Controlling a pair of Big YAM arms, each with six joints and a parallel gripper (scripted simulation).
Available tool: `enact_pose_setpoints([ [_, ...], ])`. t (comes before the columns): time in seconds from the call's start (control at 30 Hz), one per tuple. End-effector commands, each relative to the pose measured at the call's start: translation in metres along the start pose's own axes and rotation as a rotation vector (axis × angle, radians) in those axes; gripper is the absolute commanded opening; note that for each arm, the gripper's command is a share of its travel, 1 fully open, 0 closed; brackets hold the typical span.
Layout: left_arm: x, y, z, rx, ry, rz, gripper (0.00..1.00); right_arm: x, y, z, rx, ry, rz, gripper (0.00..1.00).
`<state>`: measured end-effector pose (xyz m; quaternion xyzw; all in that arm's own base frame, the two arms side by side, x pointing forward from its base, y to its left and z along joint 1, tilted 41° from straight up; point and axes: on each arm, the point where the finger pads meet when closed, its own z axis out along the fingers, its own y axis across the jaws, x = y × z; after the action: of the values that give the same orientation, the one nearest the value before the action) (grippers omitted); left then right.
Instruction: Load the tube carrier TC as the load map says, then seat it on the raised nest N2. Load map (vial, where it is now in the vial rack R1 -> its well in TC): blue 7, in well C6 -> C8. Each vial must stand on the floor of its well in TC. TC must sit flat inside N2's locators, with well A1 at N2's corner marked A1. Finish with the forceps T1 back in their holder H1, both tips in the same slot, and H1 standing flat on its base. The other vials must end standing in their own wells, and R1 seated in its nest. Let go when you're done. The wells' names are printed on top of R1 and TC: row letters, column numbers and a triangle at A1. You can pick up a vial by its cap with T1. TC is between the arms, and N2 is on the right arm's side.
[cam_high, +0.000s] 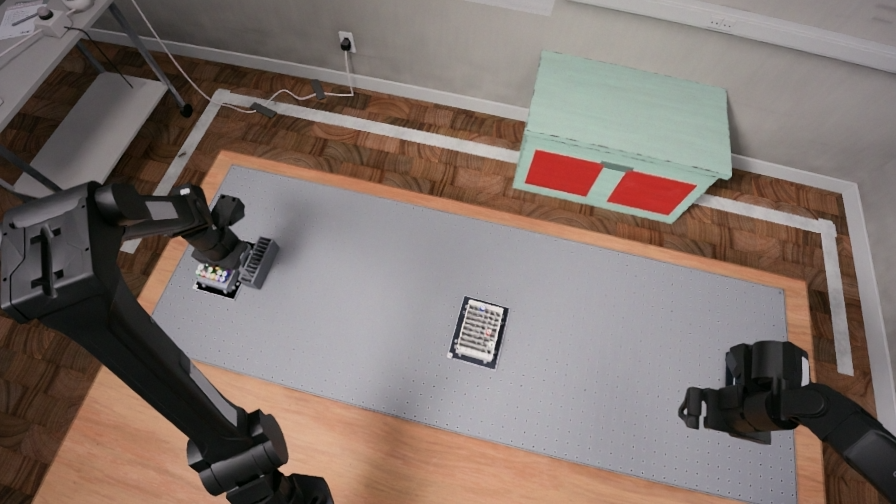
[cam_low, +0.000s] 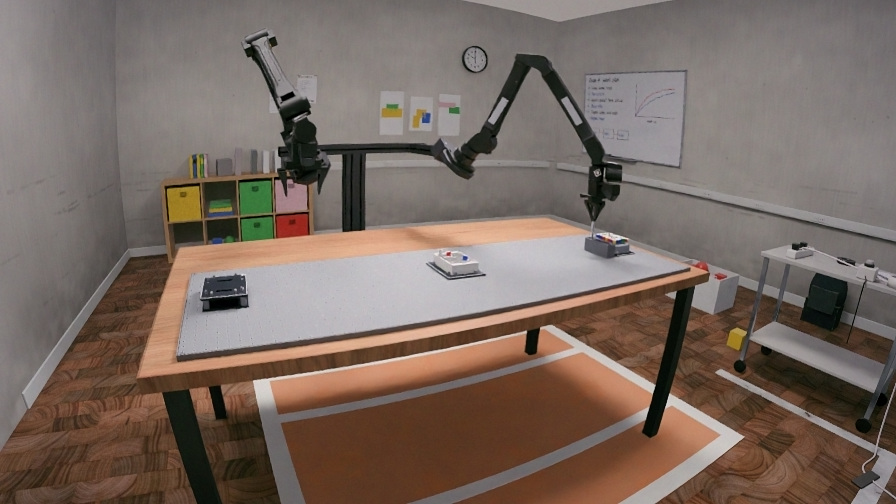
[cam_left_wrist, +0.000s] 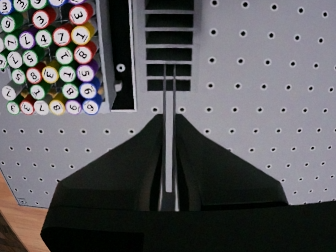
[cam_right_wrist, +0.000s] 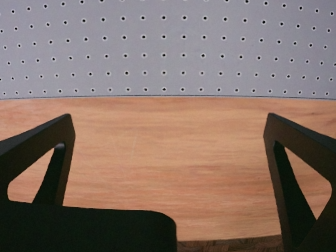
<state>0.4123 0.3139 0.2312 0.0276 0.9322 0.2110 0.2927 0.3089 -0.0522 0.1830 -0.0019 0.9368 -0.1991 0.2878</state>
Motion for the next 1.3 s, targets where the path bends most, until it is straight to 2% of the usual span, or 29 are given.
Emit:
enact_pose_setpoints([
  [0.0, -0.008, -0.004, 0.011, 0.007, -0.005, 0.003, 0.07, -0.01, -0.003, -0.005, 0.0, -0.022, 0.014, 1.0],
  [1.27, -0.017, 0.004, 0.016, -0.004, -0.018, 0.004, 0.07, -0.01, -0.003, -0.005, 0.0, -0.022, 0.014, 1.0],
])
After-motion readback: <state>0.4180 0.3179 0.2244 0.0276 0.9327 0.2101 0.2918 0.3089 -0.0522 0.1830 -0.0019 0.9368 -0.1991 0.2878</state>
